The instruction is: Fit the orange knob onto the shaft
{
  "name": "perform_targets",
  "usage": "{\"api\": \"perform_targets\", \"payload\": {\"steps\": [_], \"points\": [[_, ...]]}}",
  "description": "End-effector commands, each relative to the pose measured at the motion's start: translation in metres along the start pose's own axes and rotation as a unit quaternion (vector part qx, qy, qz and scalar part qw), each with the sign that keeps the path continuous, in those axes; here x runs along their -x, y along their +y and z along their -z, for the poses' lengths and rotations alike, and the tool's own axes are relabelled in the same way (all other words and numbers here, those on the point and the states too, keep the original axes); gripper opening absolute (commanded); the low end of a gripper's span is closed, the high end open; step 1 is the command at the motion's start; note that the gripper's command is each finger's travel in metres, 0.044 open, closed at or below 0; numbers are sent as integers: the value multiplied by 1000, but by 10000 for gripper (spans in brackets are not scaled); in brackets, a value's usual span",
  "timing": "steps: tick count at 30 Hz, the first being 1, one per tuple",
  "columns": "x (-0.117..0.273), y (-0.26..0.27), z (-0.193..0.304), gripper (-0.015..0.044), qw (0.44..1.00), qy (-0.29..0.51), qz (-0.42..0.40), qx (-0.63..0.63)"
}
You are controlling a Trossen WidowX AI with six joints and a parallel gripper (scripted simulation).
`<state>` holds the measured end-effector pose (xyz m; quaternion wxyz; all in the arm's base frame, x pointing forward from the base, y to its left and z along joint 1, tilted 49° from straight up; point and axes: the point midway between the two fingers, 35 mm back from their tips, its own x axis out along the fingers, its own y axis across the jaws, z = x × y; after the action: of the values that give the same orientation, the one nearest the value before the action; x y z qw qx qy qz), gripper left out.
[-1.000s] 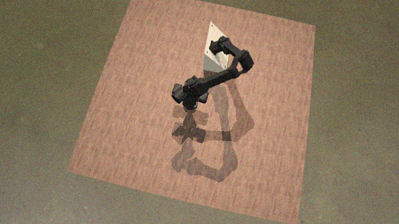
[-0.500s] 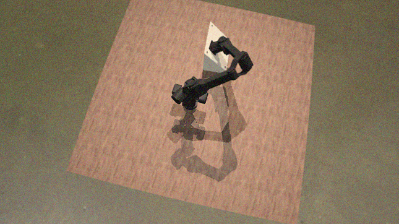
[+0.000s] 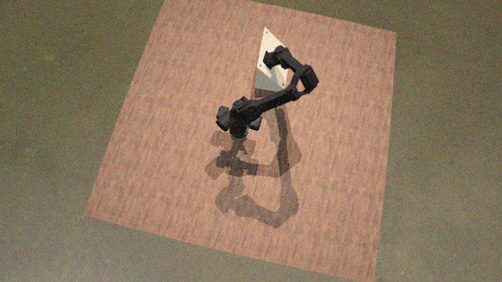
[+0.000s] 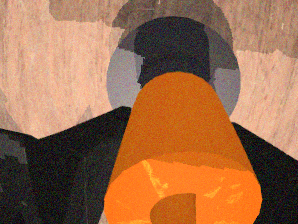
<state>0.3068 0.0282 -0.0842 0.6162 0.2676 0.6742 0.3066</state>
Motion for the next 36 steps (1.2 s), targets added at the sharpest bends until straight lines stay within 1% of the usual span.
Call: {"api": "perform_targets", "payload": {"steps": [1, 6, 12, 36], "points": [[3, 1, 2, 0, 1000, 0, -2, -1], [4, 1, 1, 0, 1000, 0, -2, 12], [3, 1, -1, 0, 995, 0, -2, 103], [-1, 0, 1, 0, 995, 0, -2, 103]]}}
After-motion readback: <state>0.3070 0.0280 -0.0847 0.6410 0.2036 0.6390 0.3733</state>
